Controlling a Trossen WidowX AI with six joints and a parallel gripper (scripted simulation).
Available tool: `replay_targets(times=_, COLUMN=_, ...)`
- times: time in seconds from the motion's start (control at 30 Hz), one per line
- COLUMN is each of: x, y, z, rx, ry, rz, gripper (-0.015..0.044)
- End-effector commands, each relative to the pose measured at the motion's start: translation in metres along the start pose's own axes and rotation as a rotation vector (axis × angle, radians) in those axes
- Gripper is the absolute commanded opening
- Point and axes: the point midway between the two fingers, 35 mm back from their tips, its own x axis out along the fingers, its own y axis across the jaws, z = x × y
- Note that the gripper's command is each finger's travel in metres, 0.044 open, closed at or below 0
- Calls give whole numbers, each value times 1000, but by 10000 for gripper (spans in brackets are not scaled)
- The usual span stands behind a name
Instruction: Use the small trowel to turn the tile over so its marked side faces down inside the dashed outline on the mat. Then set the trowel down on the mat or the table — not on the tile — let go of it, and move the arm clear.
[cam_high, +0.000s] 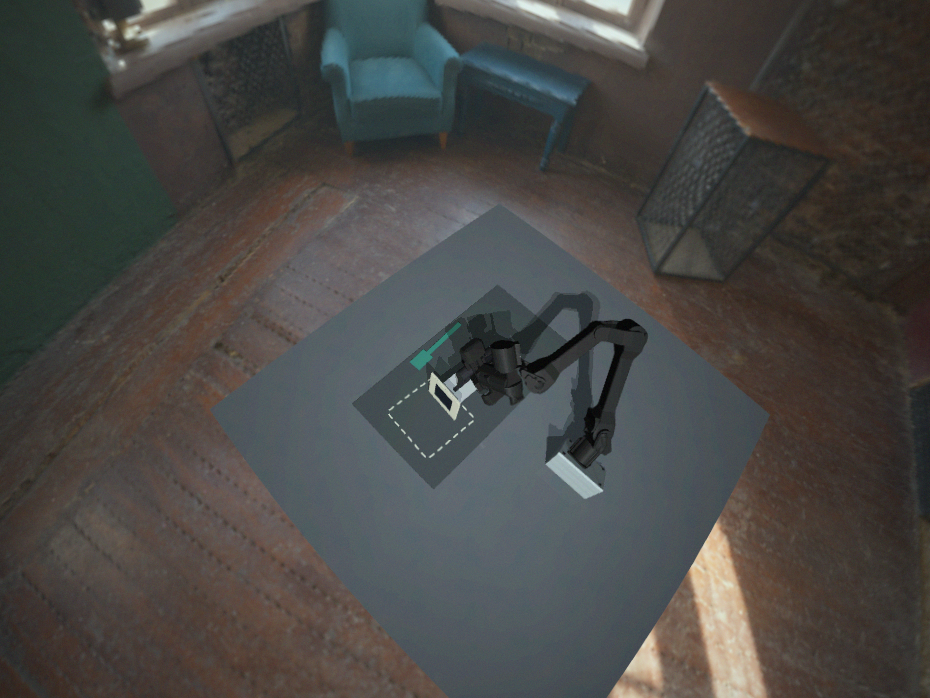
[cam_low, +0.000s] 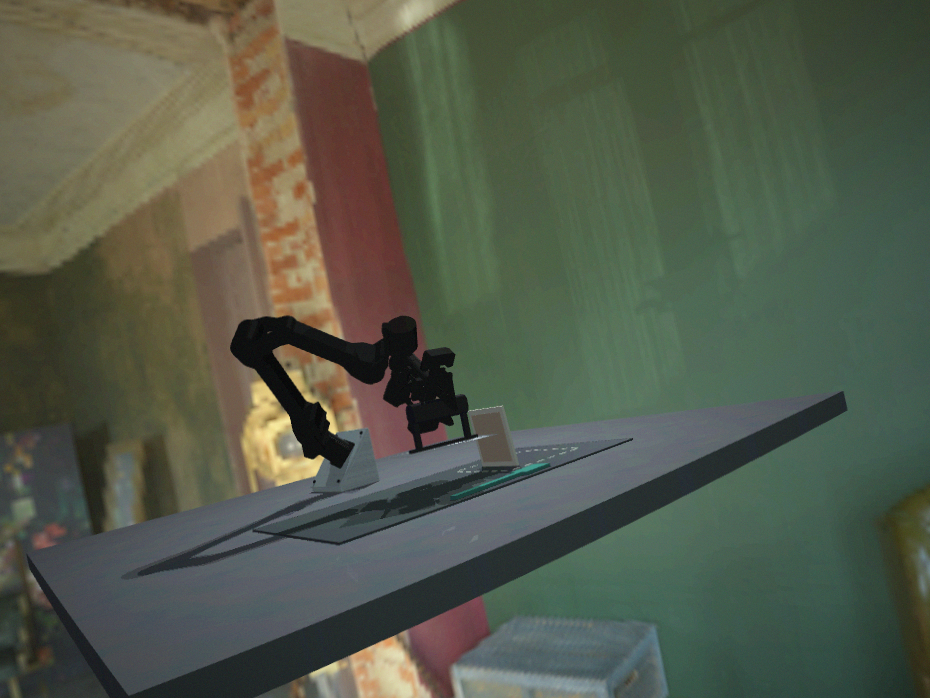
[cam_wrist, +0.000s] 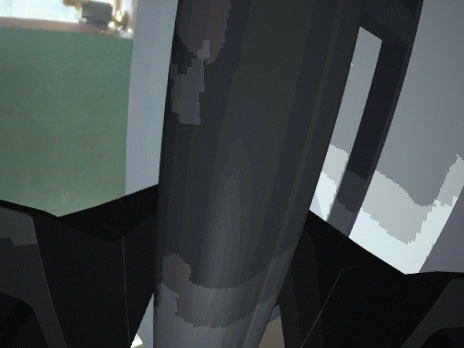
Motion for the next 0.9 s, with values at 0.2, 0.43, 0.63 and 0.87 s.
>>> replay_targets(times=0.2, x=0, y=5, z=-5, rx=14, ry=-2, rz=11, gripper=0)
replay_targets(times=0.43, x=4, y=0, z=-17, rx=15, ry=-2, rz=11, gripper=0)
replay_targets(times=0.63, x=9, y=-5, z=-27, rx=15, ry=-2, rz=11, gripper=0)
replay_targets(times=0.87, x=16, y=-13, z=-36, rx=15, ry=-2, rz=11, gripper=0)
